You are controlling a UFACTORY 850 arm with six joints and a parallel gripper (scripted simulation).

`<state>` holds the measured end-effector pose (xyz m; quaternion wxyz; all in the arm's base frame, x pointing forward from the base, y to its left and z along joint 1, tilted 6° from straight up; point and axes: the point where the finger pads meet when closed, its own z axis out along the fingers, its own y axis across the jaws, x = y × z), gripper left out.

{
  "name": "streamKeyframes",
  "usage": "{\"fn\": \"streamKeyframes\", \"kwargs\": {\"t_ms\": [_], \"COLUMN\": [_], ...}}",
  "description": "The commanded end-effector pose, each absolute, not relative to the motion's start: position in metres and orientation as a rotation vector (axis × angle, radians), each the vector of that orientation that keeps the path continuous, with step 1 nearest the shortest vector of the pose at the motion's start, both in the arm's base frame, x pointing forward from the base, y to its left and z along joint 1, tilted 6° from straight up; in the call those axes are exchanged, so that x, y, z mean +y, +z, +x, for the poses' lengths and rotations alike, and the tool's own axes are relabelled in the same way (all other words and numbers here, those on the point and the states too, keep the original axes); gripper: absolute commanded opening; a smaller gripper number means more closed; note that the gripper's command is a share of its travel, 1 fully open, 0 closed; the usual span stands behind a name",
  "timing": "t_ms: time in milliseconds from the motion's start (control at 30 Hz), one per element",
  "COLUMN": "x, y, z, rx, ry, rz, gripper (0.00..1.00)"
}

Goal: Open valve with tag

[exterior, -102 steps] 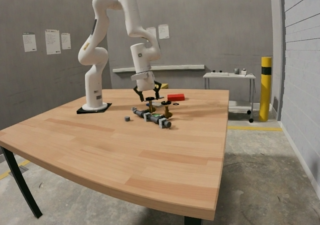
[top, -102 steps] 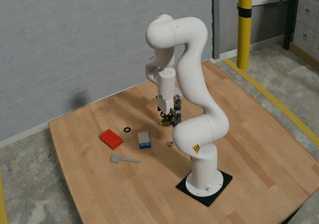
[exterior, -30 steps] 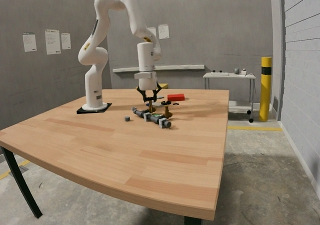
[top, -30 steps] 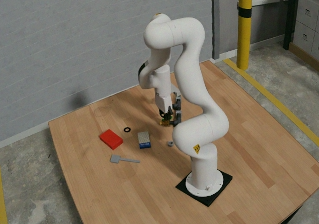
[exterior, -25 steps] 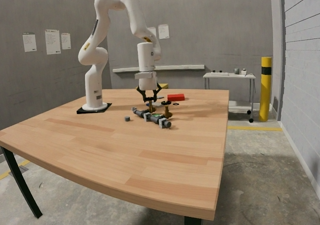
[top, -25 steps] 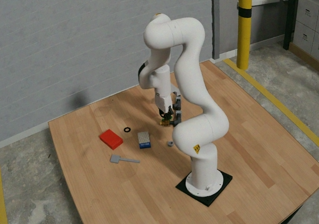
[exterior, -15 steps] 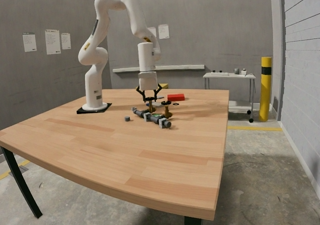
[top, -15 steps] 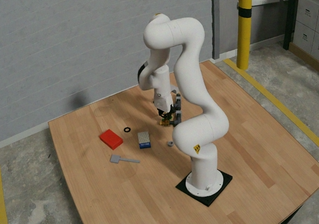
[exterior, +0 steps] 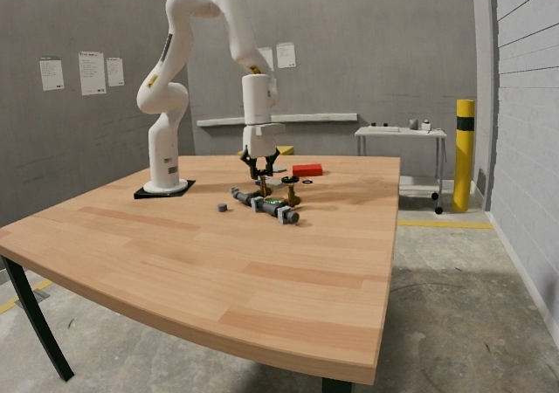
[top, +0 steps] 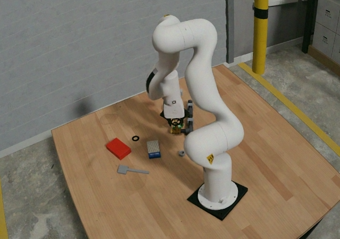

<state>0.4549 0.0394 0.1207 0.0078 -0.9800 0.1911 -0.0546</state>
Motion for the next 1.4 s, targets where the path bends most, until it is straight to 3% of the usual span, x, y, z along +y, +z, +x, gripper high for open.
{"fn": "streamKeyframes", "kwargs": {"t_ms": [0,633,1000,1367], "x": [0.0394,0.0394,0.0394,0.0394], "y": [0.1217,0.1217,0.1217,0.1217], "z": [0.456,0.456,0.456,0.456], "rx": [0.164,-1.124,-1.985,-2.306], "ry": [-0.163,-0.198,-0.186,-0.168], "rz": [-3.093,-2.966,-2.509,-2.188], "gripper": [0.0,0.0,0.0,0.0]}}
